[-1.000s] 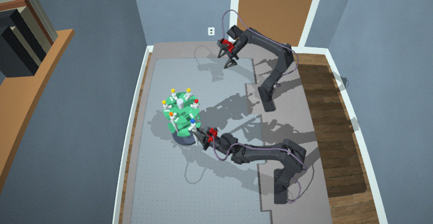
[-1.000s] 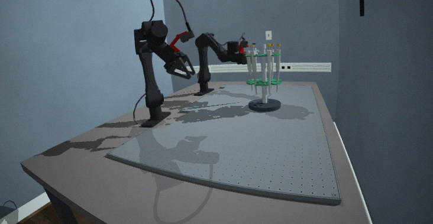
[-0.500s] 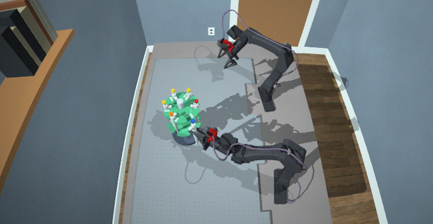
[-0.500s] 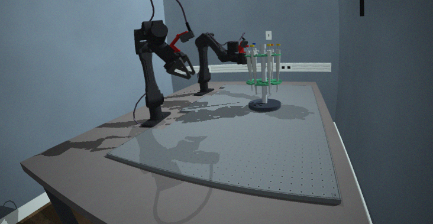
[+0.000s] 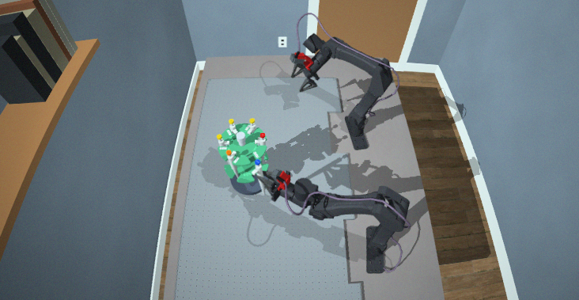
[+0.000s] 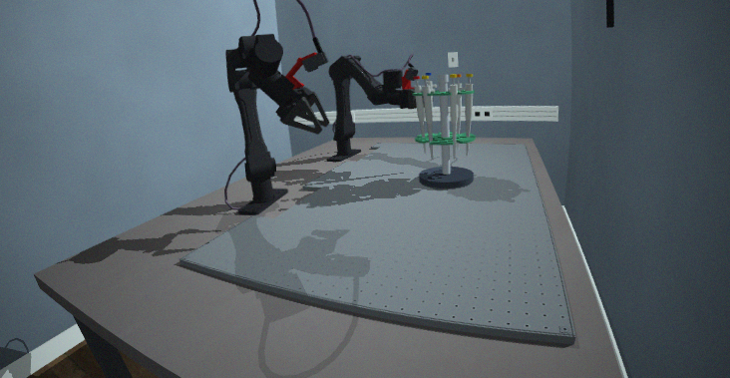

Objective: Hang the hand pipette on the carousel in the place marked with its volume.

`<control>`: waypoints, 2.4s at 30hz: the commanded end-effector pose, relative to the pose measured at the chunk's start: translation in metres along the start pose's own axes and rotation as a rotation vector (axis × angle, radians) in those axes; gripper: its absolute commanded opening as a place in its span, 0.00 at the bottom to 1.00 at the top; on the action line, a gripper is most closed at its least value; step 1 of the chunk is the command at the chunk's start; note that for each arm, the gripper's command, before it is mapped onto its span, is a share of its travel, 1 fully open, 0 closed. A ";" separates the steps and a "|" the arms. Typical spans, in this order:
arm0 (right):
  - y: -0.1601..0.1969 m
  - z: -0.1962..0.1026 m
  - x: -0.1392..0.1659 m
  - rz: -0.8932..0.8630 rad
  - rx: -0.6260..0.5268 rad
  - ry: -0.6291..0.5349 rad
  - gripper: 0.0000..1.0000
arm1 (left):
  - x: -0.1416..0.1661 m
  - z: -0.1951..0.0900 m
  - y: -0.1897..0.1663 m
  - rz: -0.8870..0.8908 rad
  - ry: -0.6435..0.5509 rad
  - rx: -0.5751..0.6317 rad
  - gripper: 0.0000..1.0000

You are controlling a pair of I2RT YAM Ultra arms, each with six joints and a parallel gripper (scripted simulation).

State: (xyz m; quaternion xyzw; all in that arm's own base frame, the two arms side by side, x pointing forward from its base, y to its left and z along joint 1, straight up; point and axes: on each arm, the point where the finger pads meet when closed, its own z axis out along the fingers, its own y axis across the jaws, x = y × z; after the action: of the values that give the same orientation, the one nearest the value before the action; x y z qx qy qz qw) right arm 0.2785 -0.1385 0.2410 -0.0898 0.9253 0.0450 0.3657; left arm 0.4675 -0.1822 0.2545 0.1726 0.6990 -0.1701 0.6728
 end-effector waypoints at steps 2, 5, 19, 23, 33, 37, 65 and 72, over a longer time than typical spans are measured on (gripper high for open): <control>-0.004 -0.006 -0.011 -0.022 0.015 -0.037 1.00 | -0.043 -0.002 -0.003 0.013 -0.095 0.002 0.12; -0.004 -0.006 -0.011 -0.022 0.015 -0.037 1.00 | -0.043 -0.002 -0.003 0.013 -0.095 0.002 0.12; -0.004 -0.006 -0.011 -0.022 0.015 -0.037 1.00 | -0.048 -0.004 -0.006 0.014 -0.103 0.005 0.12; -0.004 -0.006 -0.011 -0.022 0.015 -0.037 1.00 | -0.048 -0.004 -0.006 0.014 -0.103 0.005 0.12; -0.004 -0.006 -0.011 -0.022 0.015 -0.037 1.00 | -0.048 -0.004 -0.006 0.014 -0.103 0.005 0.12; -0.004 -0.006 -0.011 -0.022 0.015 -0.037 1.00 | -0.048 -0.004 -0.006 0.014 -0.103 0.005 0.12; -0.004 -0.006 -0.011 -0.022 0.015 -0.037 1.00 | -0.048 -0.004 -0.006 0.014 -0.103 0.005 0.12; -0.004 -0.006 -0.011 -0.022 0.015 -0.037 1.00 | -0.031 0.009 -0.008 0.007 -0.064 0.002 0.12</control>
State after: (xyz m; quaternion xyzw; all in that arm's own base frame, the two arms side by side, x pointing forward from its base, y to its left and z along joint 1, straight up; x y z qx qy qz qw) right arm 0.2785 -0.1385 0.2410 -0.0898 0.9253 0.0450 0.3657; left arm 0.4657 -0.1845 0.2577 0.1725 0.6997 -0.1696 0.6723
